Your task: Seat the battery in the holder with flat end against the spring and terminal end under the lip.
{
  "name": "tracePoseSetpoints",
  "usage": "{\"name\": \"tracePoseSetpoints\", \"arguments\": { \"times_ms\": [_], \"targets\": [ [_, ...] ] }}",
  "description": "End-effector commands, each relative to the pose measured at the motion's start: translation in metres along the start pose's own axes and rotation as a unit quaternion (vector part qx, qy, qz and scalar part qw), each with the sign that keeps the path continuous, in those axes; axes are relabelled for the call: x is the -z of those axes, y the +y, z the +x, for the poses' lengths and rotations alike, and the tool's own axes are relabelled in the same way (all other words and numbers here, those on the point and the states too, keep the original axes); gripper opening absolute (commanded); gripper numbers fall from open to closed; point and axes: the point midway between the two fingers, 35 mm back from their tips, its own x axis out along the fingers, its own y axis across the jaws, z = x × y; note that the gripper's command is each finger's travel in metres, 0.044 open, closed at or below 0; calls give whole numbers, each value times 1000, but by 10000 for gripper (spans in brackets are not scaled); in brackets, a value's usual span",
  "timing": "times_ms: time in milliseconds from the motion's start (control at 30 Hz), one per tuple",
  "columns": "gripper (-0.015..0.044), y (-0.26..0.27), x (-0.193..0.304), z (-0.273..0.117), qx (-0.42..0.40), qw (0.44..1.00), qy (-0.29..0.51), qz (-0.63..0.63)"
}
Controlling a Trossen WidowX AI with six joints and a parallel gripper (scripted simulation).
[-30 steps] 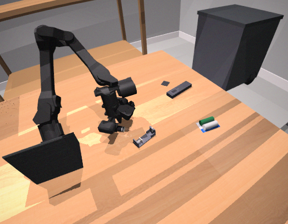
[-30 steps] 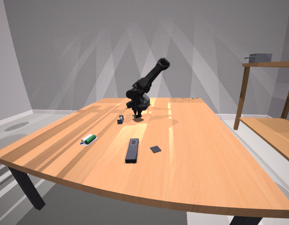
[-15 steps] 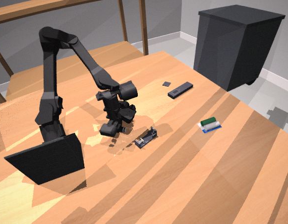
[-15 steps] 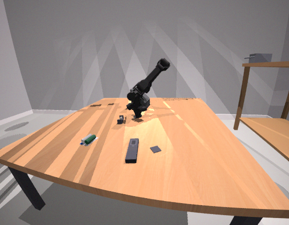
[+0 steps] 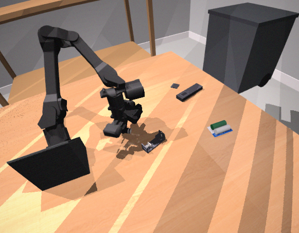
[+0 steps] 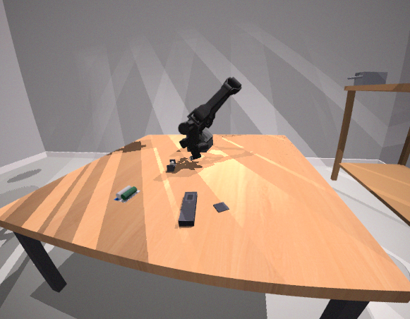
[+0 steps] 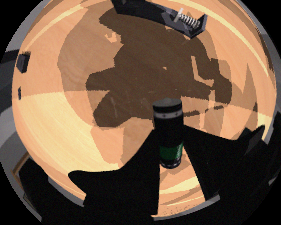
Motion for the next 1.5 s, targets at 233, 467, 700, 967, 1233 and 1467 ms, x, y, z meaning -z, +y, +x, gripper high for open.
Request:
{"name": "tracePoseSetpoints", "arguments": {
  "times_ms": [233,467,700,967,1233,1467],
  "targets": [
    [79,2,-9,-31,-4,1000,-6,-28],
    [79,4,-45,-40,-1,988,-10,-157],
    [79,0,-80,-48,0,958,-11,-286],
    [79,-11,-121,-56,1,904,-12,-427],
    [79,-18,-137,-58,0,874,-12,-486],
    [79,-18,-140,-50,-8,874,-34,-484]
  ]
}}
